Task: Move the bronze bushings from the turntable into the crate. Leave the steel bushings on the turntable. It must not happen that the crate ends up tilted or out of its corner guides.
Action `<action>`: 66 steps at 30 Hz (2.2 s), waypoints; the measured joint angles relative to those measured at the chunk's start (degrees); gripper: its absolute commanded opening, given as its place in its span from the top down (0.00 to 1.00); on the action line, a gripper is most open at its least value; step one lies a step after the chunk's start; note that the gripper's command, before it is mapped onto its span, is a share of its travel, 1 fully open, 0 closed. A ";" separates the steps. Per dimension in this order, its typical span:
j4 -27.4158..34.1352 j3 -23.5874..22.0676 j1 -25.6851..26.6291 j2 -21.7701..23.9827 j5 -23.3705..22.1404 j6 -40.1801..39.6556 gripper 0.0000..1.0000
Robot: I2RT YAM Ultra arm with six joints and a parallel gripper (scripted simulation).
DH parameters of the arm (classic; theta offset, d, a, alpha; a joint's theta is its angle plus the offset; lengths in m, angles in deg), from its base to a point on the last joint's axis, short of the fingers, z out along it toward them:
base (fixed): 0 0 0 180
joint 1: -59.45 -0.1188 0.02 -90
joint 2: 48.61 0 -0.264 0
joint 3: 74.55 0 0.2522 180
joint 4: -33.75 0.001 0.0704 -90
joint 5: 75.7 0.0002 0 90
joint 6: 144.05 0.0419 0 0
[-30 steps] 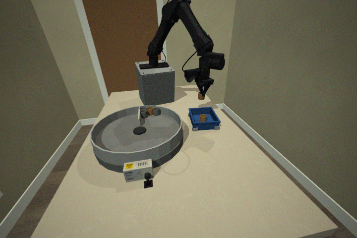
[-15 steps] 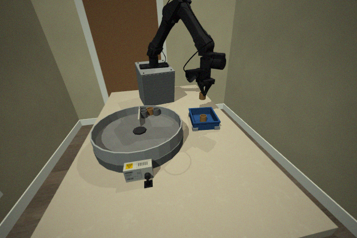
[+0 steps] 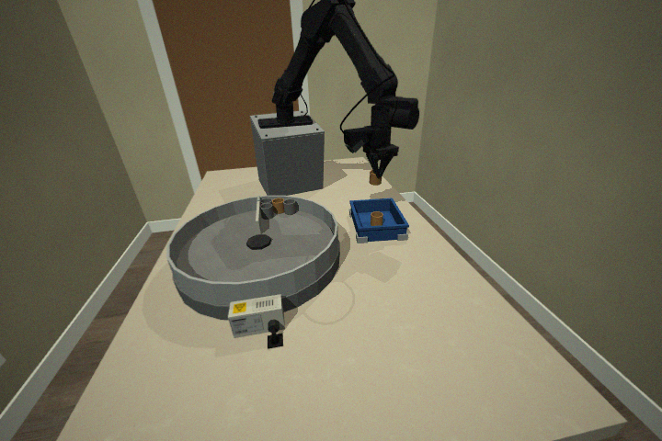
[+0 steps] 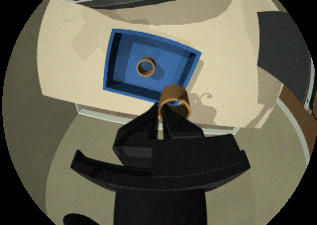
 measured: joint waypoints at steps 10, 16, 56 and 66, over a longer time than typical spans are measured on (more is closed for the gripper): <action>0.00 0.00 0.00 0.00 0.00 0.00 1.00; 0.00 -0.02 0.00 0.00 0.00 0.00 1.00; 0.00 -0.02 0.00 0.00 0.00 0.00 1.00; -2.95 -0.90 0.28 -2.10 0.00 -0.26 1.00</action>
